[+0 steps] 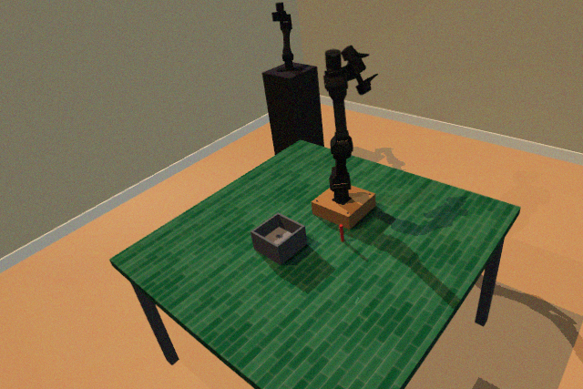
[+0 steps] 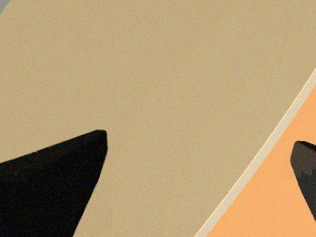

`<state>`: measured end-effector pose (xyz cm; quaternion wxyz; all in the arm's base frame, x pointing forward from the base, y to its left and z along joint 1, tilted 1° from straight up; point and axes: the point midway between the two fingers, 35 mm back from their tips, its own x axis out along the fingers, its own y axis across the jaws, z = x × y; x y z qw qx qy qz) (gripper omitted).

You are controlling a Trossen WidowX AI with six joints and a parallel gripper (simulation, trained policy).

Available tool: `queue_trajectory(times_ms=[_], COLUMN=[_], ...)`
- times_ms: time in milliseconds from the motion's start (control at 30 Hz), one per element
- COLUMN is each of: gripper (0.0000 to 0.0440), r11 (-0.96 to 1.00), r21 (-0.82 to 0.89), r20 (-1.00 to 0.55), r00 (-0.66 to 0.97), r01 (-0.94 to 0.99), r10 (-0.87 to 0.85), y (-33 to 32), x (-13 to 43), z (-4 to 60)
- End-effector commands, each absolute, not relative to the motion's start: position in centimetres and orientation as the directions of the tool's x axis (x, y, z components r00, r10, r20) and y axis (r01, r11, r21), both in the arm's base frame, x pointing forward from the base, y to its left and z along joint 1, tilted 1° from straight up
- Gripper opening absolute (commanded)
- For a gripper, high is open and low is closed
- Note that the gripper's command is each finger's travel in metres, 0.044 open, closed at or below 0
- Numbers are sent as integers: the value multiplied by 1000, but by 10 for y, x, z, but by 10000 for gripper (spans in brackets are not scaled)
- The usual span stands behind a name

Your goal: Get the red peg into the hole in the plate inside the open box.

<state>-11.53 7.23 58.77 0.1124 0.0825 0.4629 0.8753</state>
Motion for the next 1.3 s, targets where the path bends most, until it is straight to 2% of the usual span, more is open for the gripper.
queue_trajectory(times_ms=[0,67,600,967,1267], gripper=[423,440,440,440,440], r11=[-553,-574,-777,-861,-853], r21=[824,811,629,471,343], r20=[33,8,-230,-394,-513], r00=[-965,-978,-953,-826,-682], r01=[-120,-114,8,195,394], r10=[259,207,-196,-403,-522], y=[69,57,-59,-125,-165], x=[-117,-125,-155,-132,-92], z=[585,578,504,448,404])
